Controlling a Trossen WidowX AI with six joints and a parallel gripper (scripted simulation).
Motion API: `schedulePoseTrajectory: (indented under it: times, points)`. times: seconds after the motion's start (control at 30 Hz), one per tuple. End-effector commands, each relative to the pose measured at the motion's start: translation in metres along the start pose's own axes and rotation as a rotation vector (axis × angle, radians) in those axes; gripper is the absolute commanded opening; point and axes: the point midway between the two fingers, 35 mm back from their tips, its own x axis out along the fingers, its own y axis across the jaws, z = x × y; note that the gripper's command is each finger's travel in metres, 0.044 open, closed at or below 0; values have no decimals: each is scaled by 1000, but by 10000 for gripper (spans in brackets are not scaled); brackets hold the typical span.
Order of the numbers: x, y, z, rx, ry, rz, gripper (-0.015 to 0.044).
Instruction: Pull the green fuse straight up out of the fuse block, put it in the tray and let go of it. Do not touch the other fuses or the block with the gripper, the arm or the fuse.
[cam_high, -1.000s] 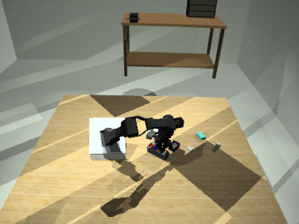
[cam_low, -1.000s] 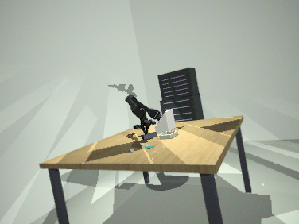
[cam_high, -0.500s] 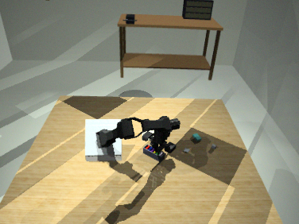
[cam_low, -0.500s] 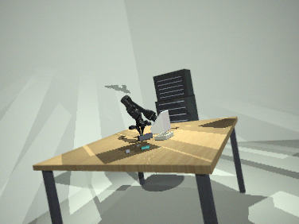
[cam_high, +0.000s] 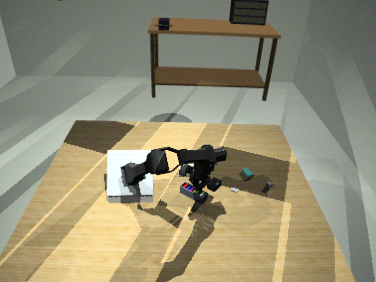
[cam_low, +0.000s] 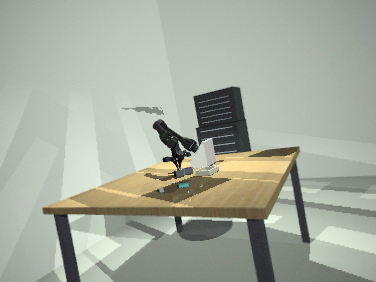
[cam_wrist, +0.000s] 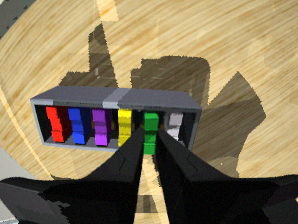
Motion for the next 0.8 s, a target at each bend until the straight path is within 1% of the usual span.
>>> schedulePoseTrajectory:
  times: [0.0, 0.77]
  points:
    - [-3, 0, 1, 3, -4, -1, 0]
    - [-14, 0, 1, 1, -4, -2, 0]
